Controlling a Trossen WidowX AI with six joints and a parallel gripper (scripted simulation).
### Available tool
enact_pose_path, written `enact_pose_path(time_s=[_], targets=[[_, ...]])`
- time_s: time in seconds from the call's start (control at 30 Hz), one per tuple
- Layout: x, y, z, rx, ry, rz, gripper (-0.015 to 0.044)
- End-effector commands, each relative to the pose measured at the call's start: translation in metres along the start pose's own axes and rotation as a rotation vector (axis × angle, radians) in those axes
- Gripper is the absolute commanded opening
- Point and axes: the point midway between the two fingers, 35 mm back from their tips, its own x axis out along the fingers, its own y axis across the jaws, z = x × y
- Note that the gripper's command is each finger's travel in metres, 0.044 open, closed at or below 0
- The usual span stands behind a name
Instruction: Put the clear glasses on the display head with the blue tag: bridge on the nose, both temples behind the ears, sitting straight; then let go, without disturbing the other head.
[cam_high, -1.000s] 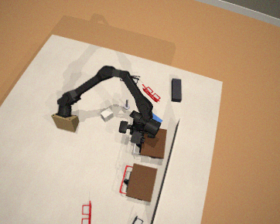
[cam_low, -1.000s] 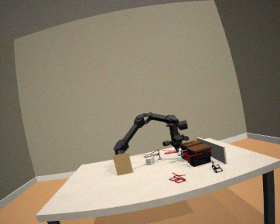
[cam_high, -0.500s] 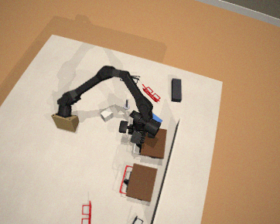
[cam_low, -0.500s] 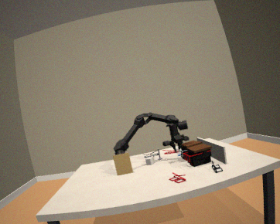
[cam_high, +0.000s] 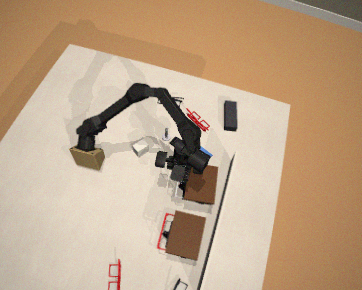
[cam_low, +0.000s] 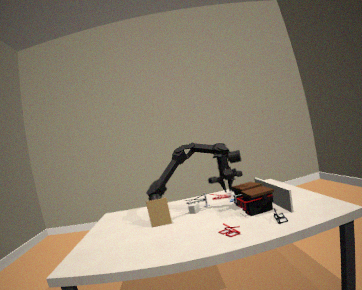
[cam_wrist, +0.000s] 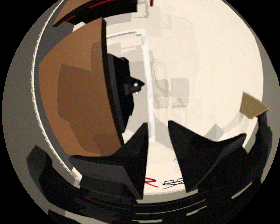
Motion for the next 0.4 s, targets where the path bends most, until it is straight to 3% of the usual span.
enact_pose_path(time_s=[0.0, 0.37], targets=[[-0.007, -0.019, 0.001, -0.001, -0.006, 0.001, 0.0107], [-0.018, -0.05, 0.002, 0.0, -0.006, -0.001, 0.0107]])
